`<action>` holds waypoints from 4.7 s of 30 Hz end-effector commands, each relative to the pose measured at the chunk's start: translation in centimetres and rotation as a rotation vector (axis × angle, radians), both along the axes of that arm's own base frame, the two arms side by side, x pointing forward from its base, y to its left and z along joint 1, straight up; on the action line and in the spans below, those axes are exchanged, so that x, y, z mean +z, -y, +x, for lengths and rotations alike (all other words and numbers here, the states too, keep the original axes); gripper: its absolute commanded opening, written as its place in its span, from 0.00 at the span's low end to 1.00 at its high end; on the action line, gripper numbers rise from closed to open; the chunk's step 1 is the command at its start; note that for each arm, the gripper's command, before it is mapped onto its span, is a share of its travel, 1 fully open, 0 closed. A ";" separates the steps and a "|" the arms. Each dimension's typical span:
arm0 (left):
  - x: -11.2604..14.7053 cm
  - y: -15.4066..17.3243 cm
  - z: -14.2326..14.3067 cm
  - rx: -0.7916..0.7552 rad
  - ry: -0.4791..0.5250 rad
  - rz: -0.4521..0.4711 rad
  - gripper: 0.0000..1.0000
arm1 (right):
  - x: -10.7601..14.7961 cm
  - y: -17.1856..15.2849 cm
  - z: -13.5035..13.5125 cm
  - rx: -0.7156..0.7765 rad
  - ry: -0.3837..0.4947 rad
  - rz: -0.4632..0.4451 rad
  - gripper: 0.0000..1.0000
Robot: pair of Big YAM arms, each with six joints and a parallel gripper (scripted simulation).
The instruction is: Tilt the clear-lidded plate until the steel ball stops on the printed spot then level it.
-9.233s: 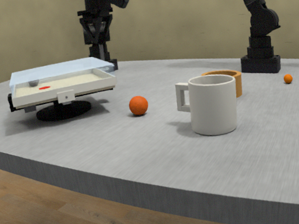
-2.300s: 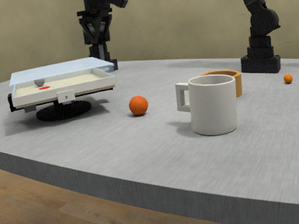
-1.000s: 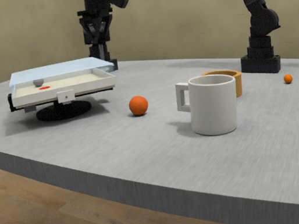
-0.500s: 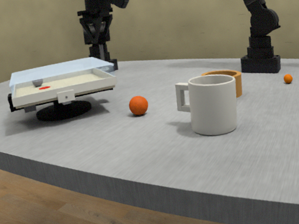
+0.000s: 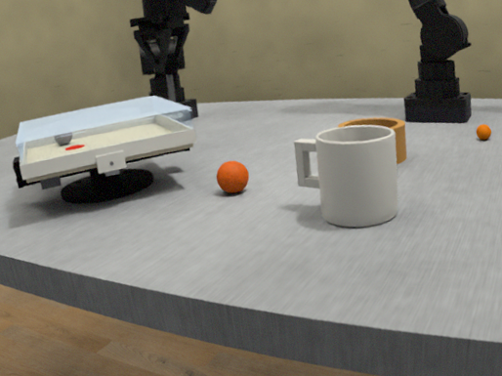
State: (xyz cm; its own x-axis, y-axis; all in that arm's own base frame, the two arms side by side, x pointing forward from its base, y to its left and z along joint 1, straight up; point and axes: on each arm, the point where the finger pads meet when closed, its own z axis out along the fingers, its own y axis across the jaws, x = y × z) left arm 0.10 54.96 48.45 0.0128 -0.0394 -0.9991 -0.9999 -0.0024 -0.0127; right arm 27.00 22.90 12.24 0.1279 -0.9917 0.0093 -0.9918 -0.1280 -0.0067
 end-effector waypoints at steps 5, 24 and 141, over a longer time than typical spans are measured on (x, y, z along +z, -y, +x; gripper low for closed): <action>1.6 0.5 -0.7 0.009 -0.013 0.039 1.00 | 1.7 -3.2 1.5 0.002 0.028 0.046 0.00; 1.6 0.5 -0.7 0.009 -0.013 0.039 1.00 | -0.6 0.5 0.3 0.002 0.002 0.021 0.00; 1.6 0.5 -0.7 0.009 -0.013 0.039 1.00 | 1.2 -2.9 1.4 0.003 0.033 0.050 0.00</action>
